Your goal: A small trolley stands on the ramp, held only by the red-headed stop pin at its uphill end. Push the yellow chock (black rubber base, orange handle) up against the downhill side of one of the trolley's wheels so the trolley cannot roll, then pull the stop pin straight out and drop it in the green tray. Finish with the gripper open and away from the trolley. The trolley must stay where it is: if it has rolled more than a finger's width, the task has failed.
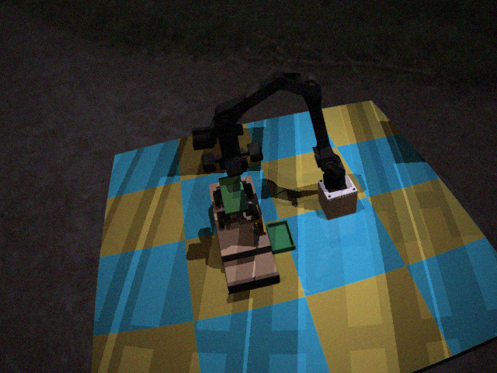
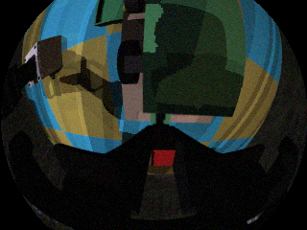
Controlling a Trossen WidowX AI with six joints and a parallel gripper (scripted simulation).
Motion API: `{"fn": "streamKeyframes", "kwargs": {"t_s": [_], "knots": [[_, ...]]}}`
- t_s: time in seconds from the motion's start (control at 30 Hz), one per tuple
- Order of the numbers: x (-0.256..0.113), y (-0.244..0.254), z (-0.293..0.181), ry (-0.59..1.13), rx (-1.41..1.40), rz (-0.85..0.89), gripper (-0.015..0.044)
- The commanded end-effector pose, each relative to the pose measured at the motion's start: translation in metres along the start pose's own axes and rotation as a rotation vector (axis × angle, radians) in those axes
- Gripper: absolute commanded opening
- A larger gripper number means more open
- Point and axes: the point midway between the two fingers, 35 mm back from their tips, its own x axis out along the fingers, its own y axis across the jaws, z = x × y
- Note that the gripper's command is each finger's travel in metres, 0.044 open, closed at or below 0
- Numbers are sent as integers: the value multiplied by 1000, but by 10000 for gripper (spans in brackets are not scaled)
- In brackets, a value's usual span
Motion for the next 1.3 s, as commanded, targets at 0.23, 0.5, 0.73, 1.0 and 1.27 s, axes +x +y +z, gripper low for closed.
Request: {"fn": "streamKeyframes", "kwargs": {"t_s": [0.23,0.5,0.73,1.0,1.27], "knots": [[-10,0,-2,4,6,-4,0],[-15,0,-3,4,6,-4,0],[-19,0,-5,4,6,-4,0],[-23,-1,-7,4,6,-4,0],[-19,0,-21,6,6,-4,0]]}}
